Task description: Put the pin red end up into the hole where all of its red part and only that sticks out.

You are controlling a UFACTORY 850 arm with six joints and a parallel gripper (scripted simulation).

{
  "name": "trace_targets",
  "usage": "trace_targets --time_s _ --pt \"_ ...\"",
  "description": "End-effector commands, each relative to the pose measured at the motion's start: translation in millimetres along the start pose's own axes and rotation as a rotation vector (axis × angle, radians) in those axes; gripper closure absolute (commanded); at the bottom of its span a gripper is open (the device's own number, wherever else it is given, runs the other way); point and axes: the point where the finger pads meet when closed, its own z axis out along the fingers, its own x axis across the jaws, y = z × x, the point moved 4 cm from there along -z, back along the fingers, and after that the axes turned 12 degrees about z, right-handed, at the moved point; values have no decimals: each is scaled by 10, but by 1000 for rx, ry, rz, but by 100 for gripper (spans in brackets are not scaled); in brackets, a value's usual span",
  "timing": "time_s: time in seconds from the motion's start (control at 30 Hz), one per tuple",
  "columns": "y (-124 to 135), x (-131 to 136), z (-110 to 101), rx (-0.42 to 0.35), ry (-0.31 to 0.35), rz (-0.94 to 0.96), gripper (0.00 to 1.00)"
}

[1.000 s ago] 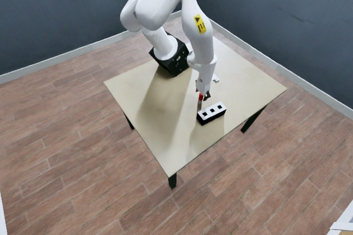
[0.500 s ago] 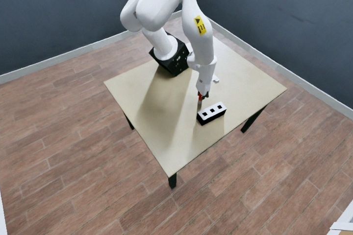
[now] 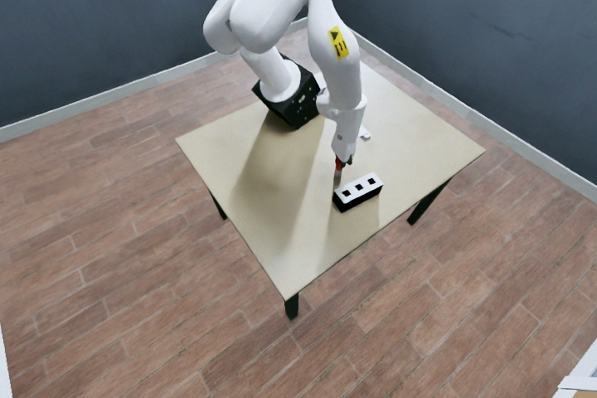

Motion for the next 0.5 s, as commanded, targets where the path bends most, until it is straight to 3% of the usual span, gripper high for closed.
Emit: trace_targets --time_s 0.0,0.33,0.37,0.47 --pt "-3 5 -4 1 1 0 100" --pt "-3 5 -4 1 1 0 100" --pt "2 2 -94 1 1 0 100" --pt "2 2 -94 1 1 0 100"
